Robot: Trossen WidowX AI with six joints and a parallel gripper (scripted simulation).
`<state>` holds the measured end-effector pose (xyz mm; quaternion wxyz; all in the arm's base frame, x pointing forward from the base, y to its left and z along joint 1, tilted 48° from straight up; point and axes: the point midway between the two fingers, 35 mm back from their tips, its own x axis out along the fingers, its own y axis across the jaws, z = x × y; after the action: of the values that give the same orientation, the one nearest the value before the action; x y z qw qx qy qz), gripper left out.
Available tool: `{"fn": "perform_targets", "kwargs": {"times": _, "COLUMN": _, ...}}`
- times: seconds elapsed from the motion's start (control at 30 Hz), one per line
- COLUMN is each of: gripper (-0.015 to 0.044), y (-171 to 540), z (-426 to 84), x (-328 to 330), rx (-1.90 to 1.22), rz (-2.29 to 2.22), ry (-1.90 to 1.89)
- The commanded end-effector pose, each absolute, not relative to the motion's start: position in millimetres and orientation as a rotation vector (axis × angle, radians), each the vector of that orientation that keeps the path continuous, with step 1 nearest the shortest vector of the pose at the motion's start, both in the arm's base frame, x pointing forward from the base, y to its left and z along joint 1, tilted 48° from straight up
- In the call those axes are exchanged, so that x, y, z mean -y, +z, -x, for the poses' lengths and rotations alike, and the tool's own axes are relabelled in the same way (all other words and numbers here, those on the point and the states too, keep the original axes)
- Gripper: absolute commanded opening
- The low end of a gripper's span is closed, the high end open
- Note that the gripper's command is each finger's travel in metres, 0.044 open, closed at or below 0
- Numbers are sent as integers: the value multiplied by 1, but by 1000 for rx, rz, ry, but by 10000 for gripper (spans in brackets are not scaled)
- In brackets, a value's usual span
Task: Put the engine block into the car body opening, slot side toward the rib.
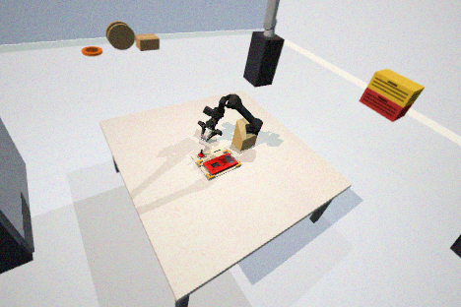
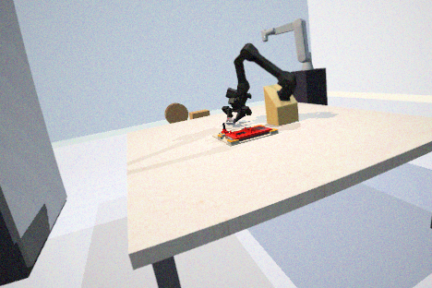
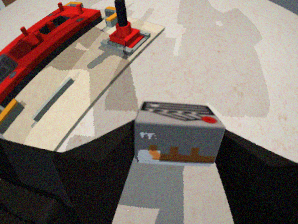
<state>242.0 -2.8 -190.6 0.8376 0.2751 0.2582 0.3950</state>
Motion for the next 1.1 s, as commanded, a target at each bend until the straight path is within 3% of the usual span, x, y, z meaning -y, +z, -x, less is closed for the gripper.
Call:
{"fn": "perform_targets", "kwargs": {"times": 0.0, "gripper": 0, "y": -194, "z": -239, "x": -4, "rx": -549, "rz": -599, "ry": 837}}
{"fn": "perform_targets", "kwargs": {"times": 0.37, "gripper": 0, "y": -201, "z": -238, "x": -11, "rx": -549, "rz": -599, "ry": 837}}
{"fn": "perform_targets", "kwargs": {"times": 0.9, "gripper": 420, "y": -198, "z": -241, "x": -7, "rx": -533, "rz": -590, "ry": 833}}
{"fn": "perform_targets", "kwargs": {"times": 1.07, "gripper": 440, "y": -198, "z": -241, "x": -7, "rx": -533, "rz": -590, "ry": 833}}
